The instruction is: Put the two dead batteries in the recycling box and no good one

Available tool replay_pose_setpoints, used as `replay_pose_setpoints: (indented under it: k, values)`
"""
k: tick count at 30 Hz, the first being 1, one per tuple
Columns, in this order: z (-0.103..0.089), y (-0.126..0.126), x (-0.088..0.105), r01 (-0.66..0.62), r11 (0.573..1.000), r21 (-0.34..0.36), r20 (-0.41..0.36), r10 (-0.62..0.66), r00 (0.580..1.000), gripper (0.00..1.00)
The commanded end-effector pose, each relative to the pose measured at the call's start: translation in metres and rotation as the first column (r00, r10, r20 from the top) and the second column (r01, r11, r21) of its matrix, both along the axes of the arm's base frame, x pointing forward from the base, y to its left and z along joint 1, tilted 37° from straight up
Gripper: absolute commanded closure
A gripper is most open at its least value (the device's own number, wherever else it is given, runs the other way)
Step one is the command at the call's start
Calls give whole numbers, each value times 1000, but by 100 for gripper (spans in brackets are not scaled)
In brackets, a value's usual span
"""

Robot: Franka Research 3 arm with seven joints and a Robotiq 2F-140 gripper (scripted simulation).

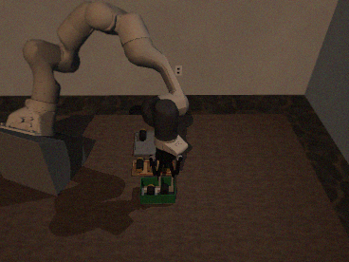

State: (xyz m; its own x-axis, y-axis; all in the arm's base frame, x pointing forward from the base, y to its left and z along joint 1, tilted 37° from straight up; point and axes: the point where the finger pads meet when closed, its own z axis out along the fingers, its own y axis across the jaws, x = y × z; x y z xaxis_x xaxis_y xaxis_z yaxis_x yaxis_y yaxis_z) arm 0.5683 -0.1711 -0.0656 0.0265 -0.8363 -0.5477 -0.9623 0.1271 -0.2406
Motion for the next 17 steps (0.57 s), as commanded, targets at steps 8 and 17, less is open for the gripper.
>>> replay_pose_setpoints:
  k: [8, 17]
  values:
    - [17, -7, -10, -2, 1000, 17, -13, 3, 1000, 71]
    - [18, -8, -10, -2, 1000, 17, -13, 3, 1000, 71]
